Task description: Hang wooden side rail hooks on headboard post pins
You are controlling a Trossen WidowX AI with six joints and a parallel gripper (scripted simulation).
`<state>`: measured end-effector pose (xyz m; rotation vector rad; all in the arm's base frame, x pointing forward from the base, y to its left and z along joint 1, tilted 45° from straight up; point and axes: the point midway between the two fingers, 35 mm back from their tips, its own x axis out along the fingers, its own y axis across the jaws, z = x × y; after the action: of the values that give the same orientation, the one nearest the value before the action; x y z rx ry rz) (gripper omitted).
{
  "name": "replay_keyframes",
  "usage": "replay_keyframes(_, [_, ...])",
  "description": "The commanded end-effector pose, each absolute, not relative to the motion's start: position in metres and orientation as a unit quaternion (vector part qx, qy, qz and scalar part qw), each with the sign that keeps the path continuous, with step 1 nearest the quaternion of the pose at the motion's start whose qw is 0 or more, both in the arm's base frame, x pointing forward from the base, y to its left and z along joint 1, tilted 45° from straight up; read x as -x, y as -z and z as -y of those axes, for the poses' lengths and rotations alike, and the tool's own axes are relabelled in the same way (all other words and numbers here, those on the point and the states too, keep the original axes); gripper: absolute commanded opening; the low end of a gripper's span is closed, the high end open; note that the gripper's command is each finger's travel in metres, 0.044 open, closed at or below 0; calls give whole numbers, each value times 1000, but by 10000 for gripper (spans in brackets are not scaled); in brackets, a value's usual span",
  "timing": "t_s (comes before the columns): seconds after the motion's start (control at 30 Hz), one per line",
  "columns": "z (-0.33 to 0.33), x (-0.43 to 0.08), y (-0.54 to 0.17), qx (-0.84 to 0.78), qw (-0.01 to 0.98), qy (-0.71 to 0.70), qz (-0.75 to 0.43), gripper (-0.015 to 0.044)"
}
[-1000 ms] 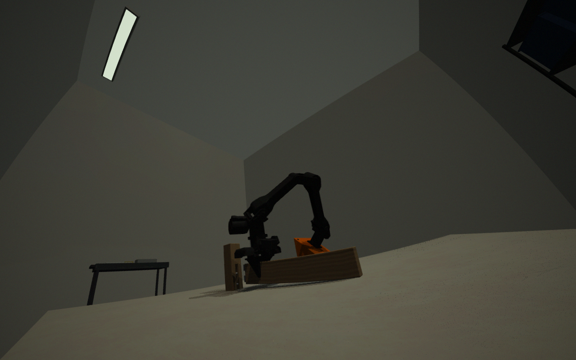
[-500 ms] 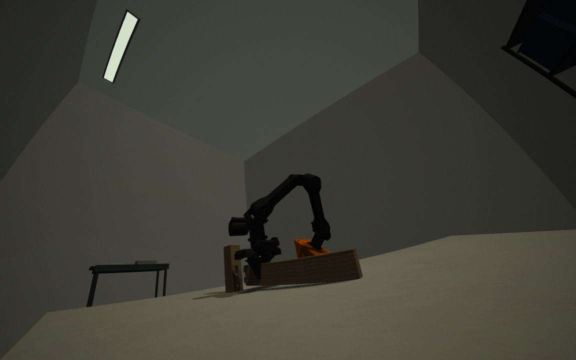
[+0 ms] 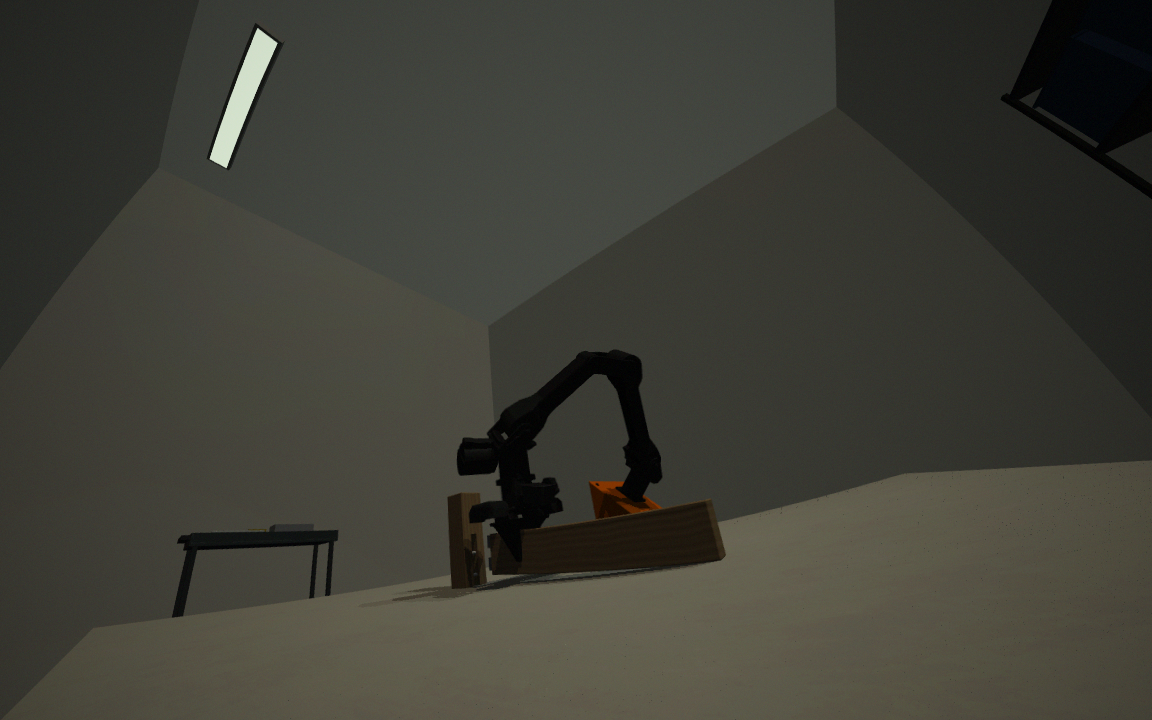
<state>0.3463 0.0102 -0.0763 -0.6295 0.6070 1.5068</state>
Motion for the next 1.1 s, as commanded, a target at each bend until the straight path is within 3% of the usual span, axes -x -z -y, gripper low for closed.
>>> replay_keyframes(0.0, [-5,-349,76,280,647,-658,-267,0])
replay_keyframes(1.07, [-3,-350,78,280,647,-658,-267,0])
